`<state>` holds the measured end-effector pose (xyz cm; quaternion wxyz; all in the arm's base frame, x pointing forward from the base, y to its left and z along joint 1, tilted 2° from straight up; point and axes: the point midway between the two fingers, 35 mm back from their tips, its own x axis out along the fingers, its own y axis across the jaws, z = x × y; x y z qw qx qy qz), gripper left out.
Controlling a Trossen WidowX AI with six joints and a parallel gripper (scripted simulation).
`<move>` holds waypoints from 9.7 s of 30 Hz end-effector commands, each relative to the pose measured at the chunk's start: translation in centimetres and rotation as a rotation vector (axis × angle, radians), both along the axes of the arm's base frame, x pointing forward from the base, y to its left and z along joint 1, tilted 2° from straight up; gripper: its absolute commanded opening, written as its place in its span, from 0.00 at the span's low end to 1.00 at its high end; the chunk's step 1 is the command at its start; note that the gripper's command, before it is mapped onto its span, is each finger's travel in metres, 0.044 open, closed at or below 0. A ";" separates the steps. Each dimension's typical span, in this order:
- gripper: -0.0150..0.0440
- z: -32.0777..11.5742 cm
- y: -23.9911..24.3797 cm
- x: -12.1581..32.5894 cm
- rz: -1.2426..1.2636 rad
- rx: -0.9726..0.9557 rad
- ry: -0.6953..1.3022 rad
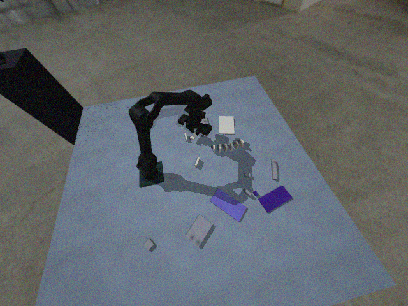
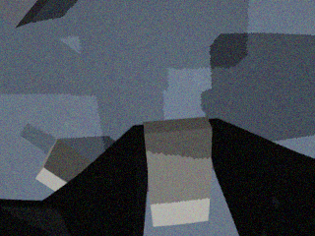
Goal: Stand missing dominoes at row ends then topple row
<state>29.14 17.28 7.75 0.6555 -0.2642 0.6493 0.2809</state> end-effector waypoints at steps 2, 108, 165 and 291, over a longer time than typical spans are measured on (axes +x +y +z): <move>0.44 6.5 0.4 0.6 0.000 0.019 -0.038; 0.44 5.2 -24.9 10.4 0.005 1.041 -1.006; 0.44 -2.0 -23.8 9.1 0.063 1.088 -1.032; 0.44 -0.8 -21.7 11.0 0.084 0.000 -0.048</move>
